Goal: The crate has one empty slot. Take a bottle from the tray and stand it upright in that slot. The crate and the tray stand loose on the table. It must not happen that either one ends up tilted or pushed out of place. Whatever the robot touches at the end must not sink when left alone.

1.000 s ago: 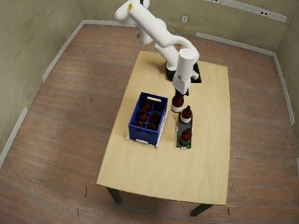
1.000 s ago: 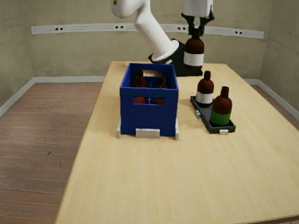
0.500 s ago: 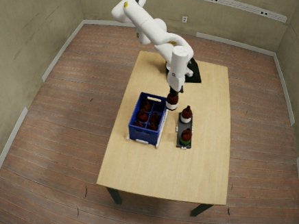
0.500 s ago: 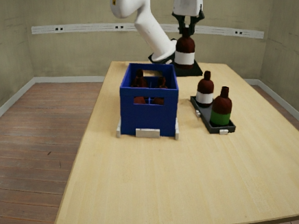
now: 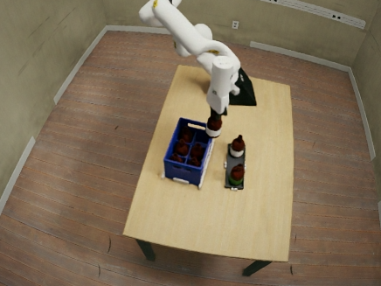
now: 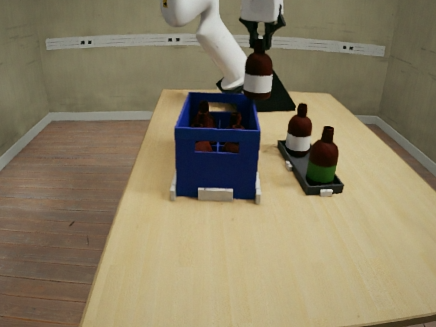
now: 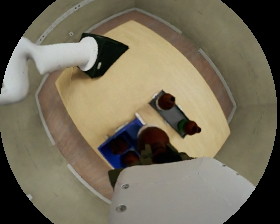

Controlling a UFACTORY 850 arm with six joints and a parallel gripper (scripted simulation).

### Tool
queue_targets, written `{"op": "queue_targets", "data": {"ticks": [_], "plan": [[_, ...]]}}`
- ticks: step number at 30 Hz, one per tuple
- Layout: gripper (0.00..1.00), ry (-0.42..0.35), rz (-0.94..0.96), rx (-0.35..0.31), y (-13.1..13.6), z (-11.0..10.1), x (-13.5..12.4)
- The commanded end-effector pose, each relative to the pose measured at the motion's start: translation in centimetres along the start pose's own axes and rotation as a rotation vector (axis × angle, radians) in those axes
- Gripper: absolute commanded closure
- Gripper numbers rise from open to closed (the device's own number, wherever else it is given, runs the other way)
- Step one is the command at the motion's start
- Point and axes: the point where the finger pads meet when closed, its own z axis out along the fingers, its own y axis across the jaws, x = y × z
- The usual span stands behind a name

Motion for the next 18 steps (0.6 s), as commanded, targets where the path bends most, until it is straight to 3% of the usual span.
{"op": "queue_targets", "data": {"ticks": [1, 18], "plan": [[1.0, 0.0, 0.001, -0.002, -0.8, -0.1, -0.4], [1.0, 0.0, 0.001, -0.002, -3.2, -0.1, -1.3]]}}
